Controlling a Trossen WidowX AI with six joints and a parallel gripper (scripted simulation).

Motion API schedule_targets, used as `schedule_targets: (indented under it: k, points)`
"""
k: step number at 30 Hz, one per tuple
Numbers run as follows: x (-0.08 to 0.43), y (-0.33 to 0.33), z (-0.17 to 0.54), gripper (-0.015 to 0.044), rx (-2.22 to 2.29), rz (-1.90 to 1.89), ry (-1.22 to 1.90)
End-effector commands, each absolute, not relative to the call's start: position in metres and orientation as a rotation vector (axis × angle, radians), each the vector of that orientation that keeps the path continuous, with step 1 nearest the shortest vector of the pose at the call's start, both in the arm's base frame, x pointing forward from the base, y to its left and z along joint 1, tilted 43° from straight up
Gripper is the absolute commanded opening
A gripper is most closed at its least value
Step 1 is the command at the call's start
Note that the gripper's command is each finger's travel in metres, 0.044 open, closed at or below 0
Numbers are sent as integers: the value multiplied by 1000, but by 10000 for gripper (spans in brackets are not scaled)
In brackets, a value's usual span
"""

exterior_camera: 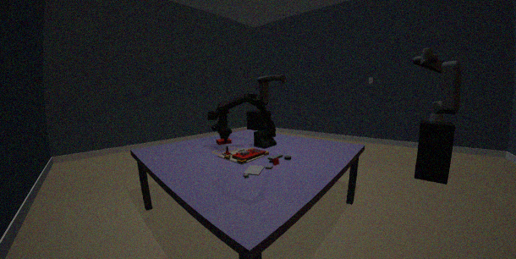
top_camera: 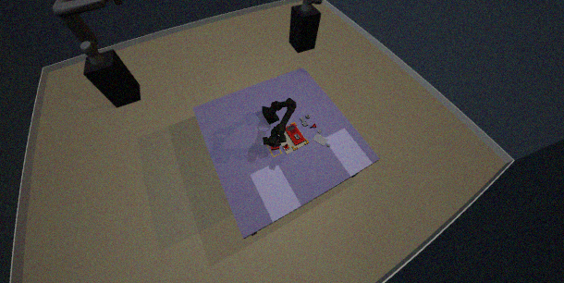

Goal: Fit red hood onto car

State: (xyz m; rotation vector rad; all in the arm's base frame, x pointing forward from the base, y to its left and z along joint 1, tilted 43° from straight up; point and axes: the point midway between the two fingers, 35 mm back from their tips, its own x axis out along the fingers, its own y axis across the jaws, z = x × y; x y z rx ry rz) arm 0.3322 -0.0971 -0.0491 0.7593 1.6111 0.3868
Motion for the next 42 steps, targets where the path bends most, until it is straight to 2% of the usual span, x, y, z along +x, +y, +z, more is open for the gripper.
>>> schedule_targets:
  k: [1,17,42]
  points:
    - [333,-107,-38,0,747,387,1609]
    - [336,-117,-17,0,753,384,1604]
    - [346,-8,85,0,588,540,1536]
